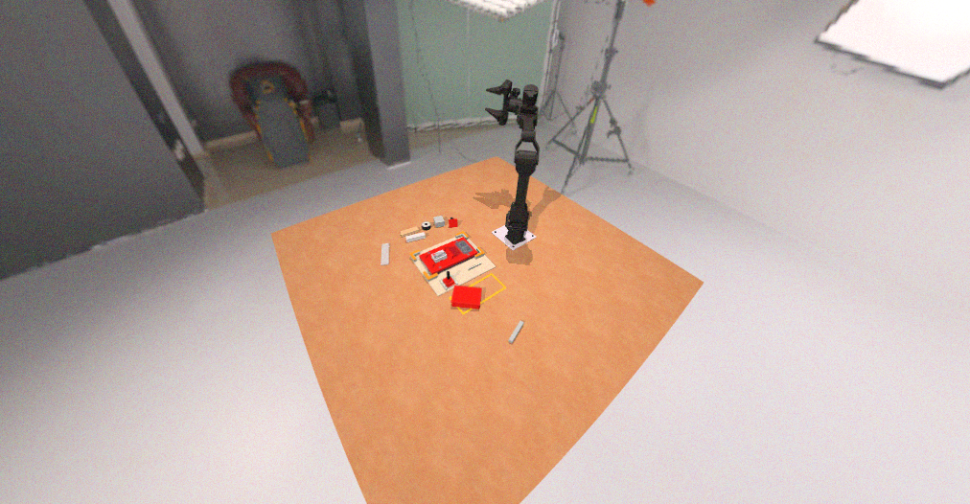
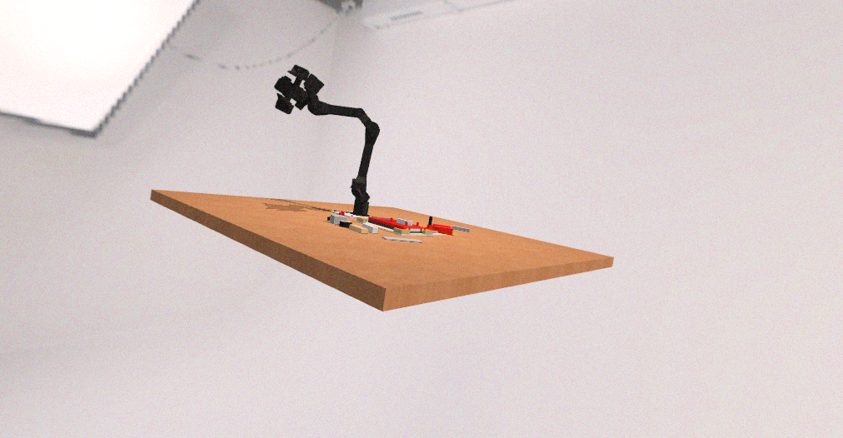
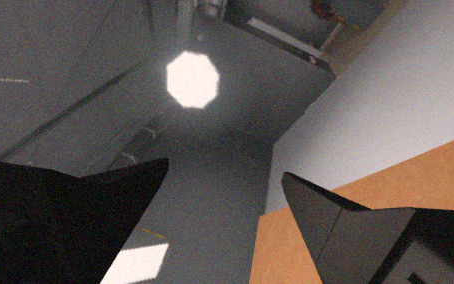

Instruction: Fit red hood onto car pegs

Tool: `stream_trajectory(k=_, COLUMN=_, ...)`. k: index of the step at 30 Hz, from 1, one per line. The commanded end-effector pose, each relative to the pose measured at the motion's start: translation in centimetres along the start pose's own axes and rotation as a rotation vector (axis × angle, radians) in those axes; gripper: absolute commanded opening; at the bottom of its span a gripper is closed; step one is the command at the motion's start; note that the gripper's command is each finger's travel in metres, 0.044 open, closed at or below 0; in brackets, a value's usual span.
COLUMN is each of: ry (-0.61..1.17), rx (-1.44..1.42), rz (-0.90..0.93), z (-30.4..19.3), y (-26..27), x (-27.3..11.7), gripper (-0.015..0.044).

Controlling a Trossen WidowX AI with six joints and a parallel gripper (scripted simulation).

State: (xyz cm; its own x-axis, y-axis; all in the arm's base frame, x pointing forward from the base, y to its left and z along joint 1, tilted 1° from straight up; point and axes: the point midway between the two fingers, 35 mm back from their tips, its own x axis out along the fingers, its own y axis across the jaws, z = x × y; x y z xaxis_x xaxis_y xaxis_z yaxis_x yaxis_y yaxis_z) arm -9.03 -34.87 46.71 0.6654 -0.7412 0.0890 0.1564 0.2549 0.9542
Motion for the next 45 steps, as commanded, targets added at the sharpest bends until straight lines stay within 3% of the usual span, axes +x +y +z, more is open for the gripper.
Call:
stream_trajectory(k=1, ry=0.001, rx=0.001, rz=0.001, z=0.0, y=0.0, x=0.1, gripper=0.044)
stream_trajectory(k=12, ry=0.077, rx=0.116, rz=0.038, z=-3.1, y=-0.7, x=8.4, gripper=0.044)
stream_trajectory(k=19, ry=0.195, rx=0.241, rz=0.0, z=-8.3, y=-2.4, x=15.5, gripper=0.044)
stream_trajectory(k=33, ry=0.458, rx=0.298, rz=-0.164, z=-25.2, y=-5.0, x=24.7, gripper=0.044)
stream_trajectory(k=45, ry=0.725, rx=0.204, rz=-0.354, z=-41.7, y=-6.9, x=25.5, gripper=0.044)
